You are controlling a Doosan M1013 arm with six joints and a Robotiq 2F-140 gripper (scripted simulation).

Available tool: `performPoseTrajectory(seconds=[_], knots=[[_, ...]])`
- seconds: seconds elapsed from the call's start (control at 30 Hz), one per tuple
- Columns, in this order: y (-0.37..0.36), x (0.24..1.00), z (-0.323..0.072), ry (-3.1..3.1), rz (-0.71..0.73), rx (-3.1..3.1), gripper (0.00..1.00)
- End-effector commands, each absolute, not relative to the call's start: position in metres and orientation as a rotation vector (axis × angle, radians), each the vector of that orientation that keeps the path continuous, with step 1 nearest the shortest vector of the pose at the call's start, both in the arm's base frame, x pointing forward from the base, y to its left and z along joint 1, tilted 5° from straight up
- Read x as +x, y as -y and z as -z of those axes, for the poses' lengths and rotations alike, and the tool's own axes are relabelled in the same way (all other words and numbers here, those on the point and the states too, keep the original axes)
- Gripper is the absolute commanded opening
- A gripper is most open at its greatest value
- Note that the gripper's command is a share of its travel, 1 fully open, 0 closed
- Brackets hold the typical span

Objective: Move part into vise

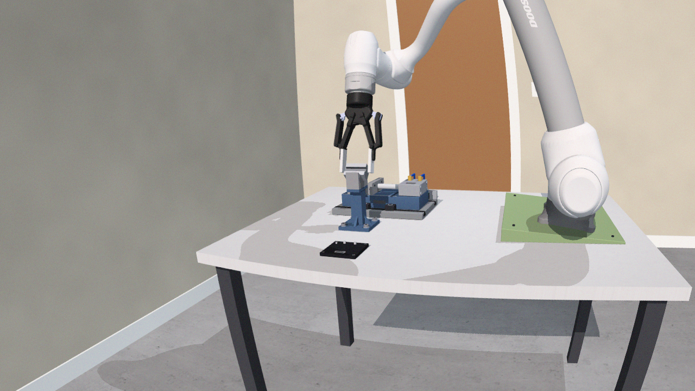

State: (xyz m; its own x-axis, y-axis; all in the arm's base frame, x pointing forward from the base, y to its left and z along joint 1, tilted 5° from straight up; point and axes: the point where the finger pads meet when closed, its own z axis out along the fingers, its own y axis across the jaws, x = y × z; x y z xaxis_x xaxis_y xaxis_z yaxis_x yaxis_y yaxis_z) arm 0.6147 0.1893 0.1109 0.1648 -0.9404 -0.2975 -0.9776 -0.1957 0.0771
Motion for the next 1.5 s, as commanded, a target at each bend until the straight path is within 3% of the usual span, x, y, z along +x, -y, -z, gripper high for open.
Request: performPoseTrajectory(seconds=[0.0, 1.47], knots=[[-0.1883, 0.6146, -0.1105, -1.882, -0.469, -2.267, 0.51], [-0.1810, 0.6158, -0.1065, -1.715, -0.788, -2.037, 0.51]])
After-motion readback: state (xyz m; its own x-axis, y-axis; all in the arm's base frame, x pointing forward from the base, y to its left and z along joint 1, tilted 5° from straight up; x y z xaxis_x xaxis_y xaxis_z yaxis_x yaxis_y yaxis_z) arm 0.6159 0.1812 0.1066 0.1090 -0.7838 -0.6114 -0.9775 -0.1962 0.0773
